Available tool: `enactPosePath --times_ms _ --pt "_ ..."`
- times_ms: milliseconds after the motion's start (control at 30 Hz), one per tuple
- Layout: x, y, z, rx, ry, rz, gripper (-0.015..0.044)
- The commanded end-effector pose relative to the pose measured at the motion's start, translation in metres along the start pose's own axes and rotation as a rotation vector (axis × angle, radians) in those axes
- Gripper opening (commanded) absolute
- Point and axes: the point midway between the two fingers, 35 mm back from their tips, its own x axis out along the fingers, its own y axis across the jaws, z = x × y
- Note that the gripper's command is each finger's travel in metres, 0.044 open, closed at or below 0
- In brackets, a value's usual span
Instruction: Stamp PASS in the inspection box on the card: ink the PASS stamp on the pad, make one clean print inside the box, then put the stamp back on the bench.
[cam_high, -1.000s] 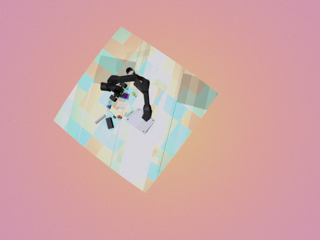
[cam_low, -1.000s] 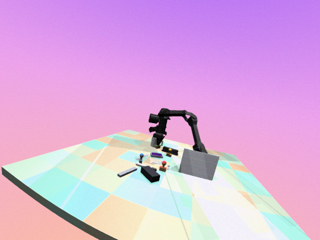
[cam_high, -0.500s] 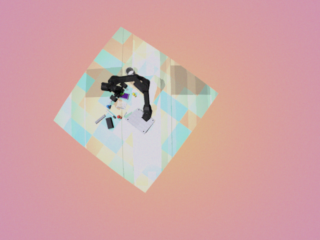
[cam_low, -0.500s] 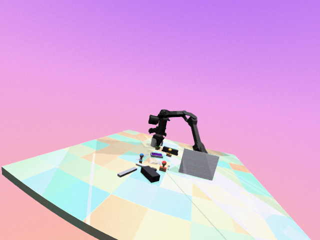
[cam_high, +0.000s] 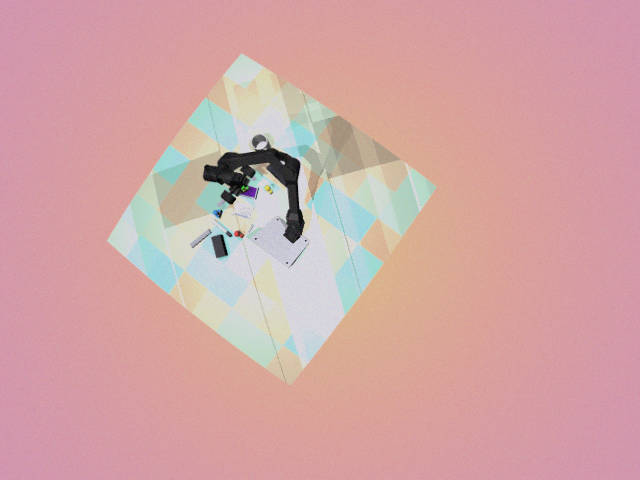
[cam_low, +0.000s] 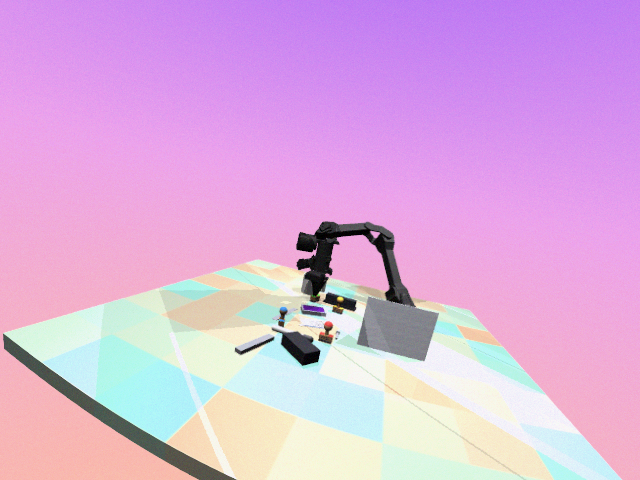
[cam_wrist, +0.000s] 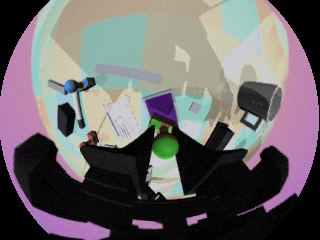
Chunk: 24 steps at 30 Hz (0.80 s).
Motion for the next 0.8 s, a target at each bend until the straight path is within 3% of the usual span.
enactPosePath --times_ms 0,767 --pt "0.004 -0.001 -0.001 -0.004 0.0 -0.005 0.0" --pt "0.019 -0.002 -0.001 -0.004 0.0 -0.007 0.0"
